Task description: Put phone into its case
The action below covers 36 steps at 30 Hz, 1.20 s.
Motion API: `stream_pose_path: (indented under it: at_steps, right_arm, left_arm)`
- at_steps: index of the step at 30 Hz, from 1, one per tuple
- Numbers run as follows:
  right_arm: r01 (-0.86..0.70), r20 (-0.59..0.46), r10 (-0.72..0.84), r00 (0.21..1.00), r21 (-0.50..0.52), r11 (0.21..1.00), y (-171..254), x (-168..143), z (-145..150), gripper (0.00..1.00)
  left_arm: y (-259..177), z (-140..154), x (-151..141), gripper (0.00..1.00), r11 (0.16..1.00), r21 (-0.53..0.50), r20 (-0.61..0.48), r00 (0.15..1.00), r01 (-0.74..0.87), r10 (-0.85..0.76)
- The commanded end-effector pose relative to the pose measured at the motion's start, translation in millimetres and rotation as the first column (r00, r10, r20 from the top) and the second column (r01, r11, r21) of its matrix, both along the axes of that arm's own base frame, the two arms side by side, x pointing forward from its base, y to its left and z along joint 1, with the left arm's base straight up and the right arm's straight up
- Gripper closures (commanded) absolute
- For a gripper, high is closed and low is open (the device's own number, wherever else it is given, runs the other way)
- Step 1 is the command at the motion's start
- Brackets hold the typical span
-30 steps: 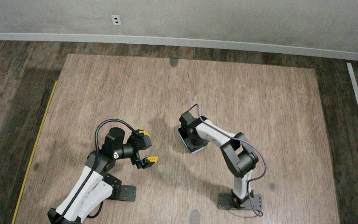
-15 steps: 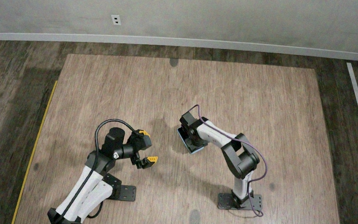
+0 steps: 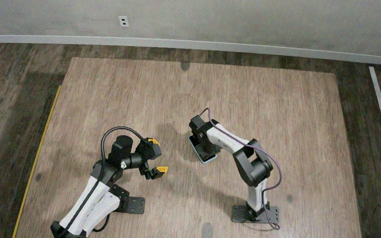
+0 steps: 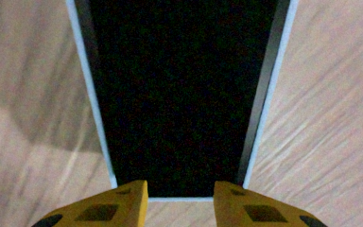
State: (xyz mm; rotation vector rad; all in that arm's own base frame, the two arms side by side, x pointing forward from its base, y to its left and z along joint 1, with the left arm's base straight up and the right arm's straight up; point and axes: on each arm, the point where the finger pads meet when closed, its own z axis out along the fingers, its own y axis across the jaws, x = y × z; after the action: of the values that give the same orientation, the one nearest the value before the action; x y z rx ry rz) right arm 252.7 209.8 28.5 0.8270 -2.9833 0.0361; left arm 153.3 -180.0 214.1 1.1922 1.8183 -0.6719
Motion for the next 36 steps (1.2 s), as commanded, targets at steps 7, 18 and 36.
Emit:
stream_pose_path:
  at_steps: [7,18,36]
  right_arm:
    - [0.005,0.004,-0.005,1.000,-0.011,1.000,10,21,13,0.64]
    - [-0.006,0.004,0.006,1.000,0.014,1.000,38,63,24,0.64]
    - [-0.004,0.055,0.001,0.999,0.054,0.999,57,96,35,0.64]
  left_arm:
    - [2,8,12,0.00,0.997,0.011,0.041,0.996,0.083,-0.083]
    - [32,6,65,0.00,0.999,0.003,0.030,0.998,0.047,-0.047]
    - [56,1,92,0.00,1.000,-0.005,-0.003,1.000,-0.026,0.026]
